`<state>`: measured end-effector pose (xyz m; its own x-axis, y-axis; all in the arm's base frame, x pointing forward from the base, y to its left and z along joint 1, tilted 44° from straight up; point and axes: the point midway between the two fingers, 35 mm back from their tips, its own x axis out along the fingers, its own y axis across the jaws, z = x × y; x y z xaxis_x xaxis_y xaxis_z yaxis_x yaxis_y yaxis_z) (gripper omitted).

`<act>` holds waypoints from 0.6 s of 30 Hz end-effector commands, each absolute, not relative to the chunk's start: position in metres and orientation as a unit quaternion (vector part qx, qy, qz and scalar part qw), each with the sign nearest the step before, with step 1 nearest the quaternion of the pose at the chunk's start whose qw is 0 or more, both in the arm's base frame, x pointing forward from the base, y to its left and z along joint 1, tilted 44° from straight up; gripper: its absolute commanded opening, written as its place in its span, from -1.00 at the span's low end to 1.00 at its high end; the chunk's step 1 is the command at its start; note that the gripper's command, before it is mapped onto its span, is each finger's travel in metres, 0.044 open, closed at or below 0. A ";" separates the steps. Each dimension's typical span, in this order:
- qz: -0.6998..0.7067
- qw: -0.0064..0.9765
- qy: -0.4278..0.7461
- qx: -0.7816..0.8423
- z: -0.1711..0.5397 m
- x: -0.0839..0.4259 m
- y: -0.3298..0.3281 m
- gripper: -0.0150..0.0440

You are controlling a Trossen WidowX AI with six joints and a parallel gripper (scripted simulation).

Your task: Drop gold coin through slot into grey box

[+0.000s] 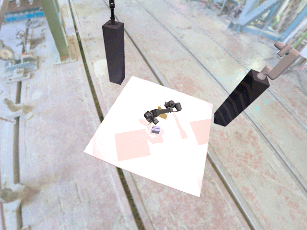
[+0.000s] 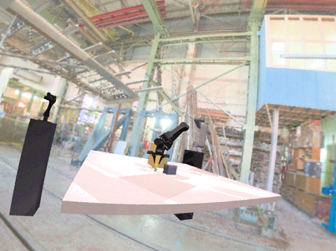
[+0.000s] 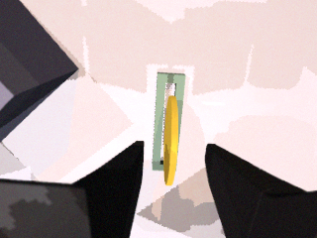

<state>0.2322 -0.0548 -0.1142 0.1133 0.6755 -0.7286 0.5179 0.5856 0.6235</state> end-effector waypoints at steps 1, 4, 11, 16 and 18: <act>0.066 0.590 0.663 0.455 -0.119 0.231 -0.048 0.05; 0.066 0.590 0.663 0.455 -0.123 0.231 -0.045 0.05; 0.066 0.590 0.663 0.455 -0.130 0.232 -0.037 0.05; 0.067 0.590 0.663 0.456 -0.136 0.232 -0.031 0.05; 0.067 0.590 0.663 0.456 -0.138 0.232 -0.029 0.05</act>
